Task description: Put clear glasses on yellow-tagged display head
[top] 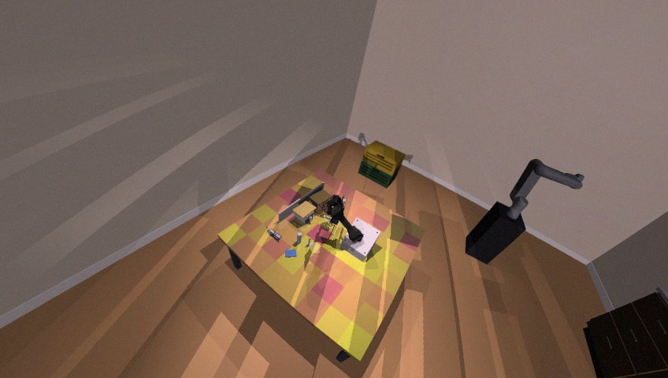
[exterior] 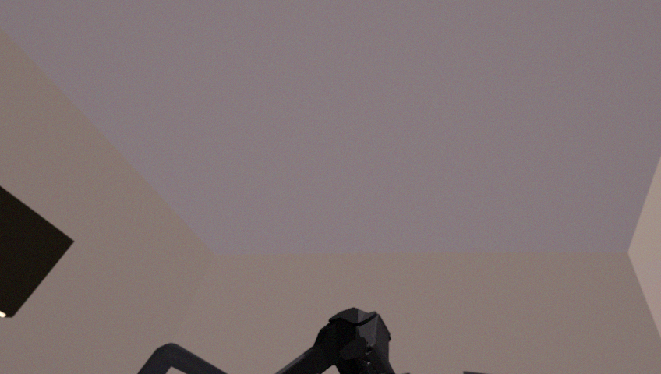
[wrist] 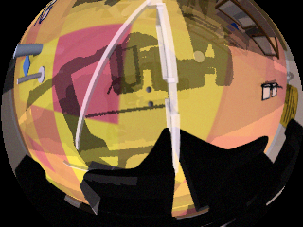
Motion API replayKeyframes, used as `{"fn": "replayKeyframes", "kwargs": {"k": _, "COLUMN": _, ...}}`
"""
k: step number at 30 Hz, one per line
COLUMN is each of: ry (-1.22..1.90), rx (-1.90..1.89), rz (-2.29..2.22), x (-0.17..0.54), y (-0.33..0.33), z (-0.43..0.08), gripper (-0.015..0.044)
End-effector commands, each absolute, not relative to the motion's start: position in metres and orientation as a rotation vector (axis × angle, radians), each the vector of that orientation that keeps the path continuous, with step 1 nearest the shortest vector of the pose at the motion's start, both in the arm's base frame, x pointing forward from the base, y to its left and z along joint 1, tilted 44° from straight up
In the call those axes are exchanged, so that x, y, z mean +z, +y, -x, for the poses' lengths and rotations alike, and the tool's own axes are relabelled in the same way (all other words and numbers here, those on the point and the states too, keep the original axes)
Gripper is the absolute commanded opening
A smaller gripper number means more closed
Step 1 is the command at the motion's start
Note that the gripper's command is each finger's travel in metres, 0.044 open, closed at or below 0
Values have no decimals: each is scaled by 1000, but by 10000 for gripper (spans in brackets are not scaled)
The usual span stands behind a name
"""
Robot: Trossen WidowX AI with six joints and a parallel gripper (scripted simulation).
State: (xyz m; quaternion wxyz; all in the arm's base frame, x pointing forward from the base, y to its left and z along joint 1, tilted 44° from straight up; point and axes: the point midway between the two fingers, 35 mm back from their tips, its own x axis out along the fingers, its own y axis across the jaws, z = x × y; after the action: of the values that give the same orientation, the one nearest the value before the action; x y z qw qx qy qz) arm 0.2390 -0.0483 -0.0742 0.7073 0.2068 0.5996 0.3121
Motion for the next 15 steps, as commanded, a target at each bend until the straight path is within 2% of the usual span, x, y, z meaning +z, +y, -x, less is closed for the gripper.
{"fn": "replayKeyframes", "kwargs": {"k": 1, "ry": 1322, "rx": 688, "rz": -443, "x": -56, "y": -68, "z": -239, "gripper": 0}}
{"fn": "replayKeyframes", "kwargs": {"k": 6, "ry": 1320, "rx": 691, "rz": -446, "x": -37, "y": -82, "z": -233, "gripper": 0}}
{"fn": "replayKeyframes", "kwargs": {"k": 15, "ry": 1327, "rx": 679, "rz": -438, "x": -23, "y": -71, "z": -243, "gripper": 0}}
